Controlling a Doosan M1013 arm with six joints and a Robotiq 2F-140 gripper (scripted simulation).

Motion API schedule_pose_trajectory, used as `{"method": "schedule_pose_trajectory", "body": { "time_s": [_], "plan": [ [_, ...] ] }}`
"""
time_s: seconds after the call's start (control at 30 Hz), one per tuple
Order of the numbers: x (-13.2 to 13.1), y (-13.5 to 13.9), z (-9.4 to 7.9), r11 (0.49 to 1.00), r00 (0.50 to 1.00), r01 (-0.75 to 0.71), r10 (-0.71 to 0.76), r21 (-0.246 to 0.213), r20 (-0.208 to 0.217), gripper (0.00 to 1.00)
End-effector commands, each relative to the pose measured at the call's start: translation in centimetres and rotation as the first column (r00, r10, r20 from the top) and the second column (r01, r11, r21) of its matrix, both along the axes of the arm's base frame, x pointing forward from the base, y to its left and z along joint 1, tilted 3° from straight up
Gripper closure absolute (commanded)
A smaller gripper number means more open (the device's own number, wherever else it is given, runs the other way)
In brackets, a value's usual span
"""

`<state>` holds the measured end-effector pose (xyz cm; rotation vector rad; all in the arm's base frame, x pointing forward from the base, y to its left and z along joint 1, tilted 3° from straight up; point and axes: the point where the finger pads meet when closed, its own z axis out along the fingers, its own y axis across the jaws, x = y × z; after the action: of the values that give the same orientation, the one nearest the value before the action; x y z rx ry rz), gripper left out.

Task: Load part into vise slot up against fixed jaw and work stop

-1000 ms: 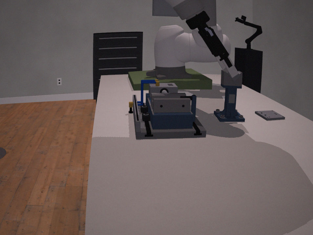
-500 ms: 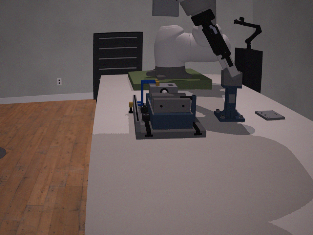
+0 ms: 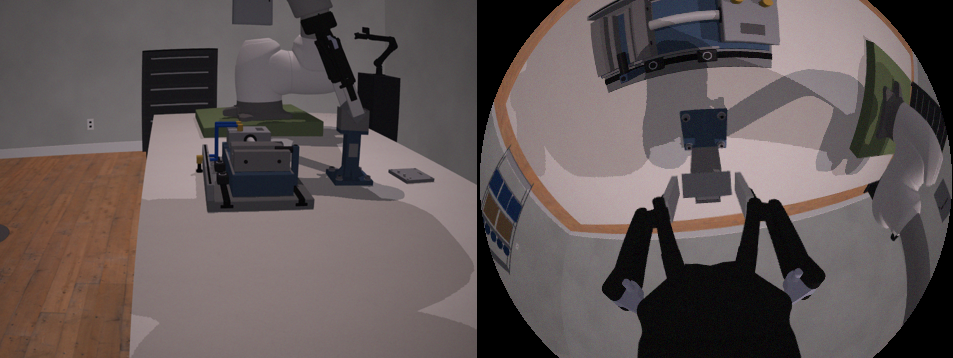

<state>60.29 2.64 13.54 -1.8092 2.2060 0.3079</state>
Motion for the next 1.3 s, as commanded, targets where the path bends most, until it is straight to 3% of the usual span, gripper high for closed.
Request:
{"method": "schedule_pose_trajectory", "body": {
  "time_s": [0.0, 0.2, 0.7, 0.77, 1.27],
  "plan": [
    [0.0, 0.09, 0.02, 0.999, 1.0, 0.0, -0.001, -0.032, -0.008, 0.49],
    [0.02, 0.17, 0.05, 0.998, 1.0, 0.0, -0.001, -0.068, -0.015, 0.49],
    [0.09, 0.53, 0.13, 0.978, 0.999, -0.003, -0.006, -0.207, -0.043, 0.49],
    [0.09, 0.53, 0.13, 0.978, 0.999, -0.003, -0.006, -0.207, -0.043, 0.49],
    [0.16, 0.91, 0.15, 0.936, 0.997, -0.01, -0.016, -0.351, -0.071, 0.49]
  ]
}}
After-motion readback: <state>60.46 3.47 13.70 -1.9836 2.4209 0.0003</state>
